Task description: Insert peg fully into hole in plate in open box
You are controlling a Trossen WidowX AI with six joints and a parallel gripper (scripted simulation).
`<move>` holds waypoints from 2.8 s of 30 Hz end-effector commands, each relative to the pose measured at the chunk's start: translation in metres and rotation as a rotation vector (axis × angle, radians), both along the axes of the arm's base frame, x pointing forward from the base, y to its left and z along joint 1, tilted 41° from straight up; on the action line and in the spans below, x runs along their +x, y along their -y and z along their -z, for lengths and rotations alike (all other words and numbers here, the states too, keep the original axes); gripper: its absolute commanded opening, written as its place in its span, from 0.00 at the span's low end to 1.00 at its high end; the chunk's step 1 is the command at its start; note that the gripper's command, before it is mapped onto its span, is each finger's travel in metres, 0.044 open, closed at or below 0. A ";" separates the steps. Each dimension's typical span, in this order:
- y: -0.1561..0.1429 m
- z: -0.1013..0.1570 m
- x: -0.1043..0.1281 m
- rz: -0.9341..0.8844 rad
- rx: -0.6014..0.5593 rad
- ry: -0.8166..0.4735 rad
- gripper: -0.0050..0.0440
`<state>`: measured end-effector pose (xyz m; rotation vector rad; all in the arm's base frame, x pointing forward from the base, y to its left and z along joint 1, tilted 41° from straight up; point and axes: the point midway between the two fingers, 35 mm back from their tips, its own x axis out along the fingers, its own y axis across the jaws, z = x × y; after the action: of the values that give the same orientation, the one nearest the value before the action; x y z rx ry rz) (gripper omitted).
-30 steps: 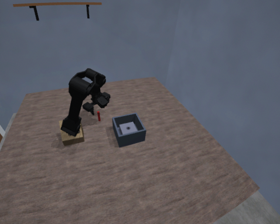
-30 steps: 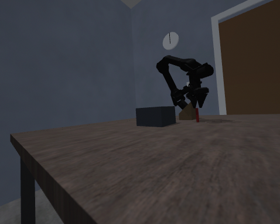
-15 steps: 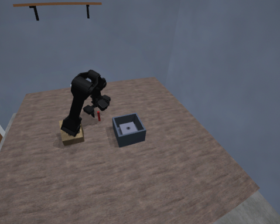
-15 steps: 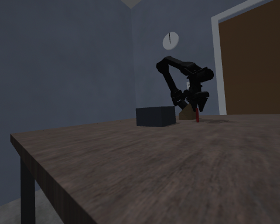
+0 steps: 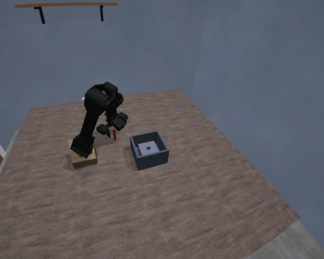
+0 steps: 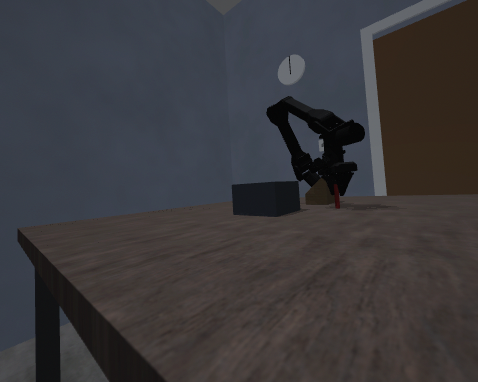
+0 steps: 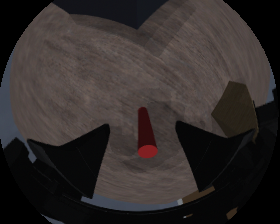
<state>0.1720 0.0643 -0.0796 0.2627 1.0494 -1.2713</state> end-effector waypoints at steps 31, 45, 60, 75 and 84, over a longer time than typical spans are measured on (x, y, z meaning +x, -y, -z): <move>-0.001 -0.002 0.000 -0.003 -0.006 -0.006 0.10; -0.028 -0.028 0.007 -0.004 -0.004 -0.006 0.10; -0.045 -0.053 0.012 -0.009 -0.014 -0.015 0.10; -0.033 -0.084 0.039 -0.008 -0.005 -0.012 0.10; -0.024 -0.101 0.052 -0.007 -0.003 -0.010 0.10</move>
<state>0.2171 0.0910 0.0133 0.2407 1.0600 -1.2767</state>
